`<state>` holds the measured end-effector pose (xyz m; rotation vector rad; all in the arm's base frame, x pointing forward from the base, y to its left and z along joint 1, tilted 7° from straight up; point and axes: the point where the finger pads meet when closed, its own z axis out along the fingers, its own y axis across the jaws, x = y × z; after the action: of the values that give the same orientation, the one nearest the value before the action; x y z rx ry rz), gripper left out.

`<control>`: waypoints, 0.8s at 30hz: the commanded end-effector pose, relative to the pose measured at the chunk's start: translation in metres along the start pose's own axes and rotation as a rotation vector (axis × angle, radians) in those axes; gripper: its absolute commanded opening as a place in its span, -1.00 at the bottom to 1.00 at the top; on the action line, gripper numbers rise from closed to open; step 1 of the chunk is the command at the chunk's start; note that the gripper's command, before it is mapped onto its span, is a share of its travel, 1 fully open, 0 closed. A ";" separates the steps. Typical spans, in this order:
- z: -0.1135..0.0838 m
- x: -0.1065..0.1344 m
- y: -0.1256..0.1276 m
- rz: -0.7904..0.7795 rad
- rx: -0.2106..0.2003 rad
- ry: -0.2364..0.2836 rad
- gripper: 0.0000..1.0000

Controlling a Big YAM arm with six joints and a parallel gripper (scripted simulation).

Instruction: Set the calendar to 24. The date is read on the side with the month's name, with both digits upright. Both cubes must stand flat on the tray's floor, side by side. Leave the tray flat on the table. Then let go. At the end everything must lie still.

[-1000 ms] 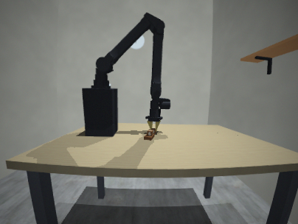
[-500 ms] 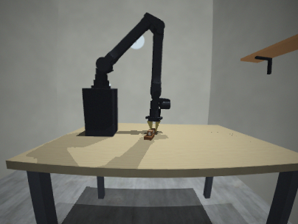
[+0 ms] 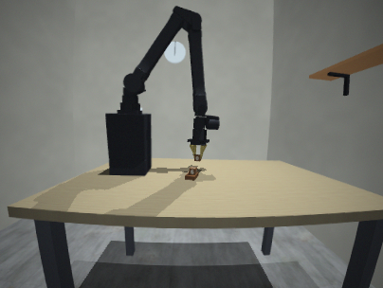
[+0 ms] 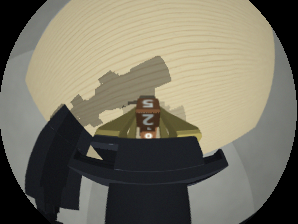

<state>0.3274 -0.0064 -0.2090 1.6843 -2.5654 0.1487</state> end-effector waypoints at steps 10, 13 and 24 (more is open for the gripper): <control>-0.054 -0.004 -0.004 0.014 0.012 -0.010 -0.51; -0.045 0.000 0.004 0.013 -0.015 0.004 -0.51; -0.057 0.045 -0.017 0.015 0.031 -0.017 -0.51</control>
<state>0.3278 -0.0144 -0.1608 1.6671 -2.5844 0.1536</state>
